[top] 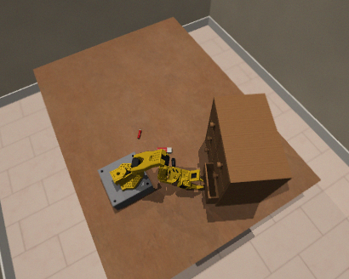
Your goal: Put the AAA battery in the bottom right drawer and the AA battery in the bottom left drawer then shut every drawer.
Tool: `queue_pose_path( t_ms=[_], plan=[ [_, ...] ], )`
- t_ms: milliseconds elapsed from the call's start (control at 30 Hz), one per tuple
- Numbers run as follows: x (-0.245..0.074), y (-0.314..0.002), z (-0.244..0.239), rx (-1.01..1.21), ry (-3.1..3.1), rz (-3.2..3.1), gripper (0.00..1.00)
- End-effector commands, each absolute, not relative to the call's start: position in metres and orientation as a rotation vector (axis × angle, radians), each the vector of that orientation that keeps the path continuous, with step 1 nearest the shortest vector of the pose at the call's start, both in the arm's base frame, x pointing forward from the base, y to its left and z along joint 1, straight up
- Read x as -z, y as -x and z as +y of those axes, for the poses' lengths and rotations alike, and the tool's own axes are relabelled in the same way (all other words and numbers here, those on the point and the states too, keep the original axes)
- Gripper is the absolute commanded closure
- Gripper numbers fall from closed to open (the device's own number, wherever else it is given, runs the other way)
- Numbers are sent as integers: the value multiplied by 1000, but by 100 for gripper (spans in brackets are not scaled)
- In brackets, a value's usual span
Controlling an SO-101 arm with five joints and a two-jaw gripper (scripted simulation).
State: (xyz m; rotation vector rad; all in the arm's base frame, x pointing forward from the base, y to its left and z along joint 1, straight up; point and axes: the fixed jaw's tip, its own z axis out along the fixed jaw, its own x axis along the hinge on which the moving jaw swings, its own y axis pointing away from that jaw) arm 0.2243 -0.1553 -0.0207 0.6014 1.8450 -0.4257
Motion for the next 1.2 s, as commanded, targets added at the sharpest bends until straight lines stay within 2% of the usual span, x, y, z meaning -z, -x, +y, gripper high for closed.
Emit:
queue_pose_path(
  t_ms=[0,1167],
  plan=[
    [19,-220,-154,428,-609,1841,100],
    [19,-210,-149,434,-617,1839,100]
  ],
)
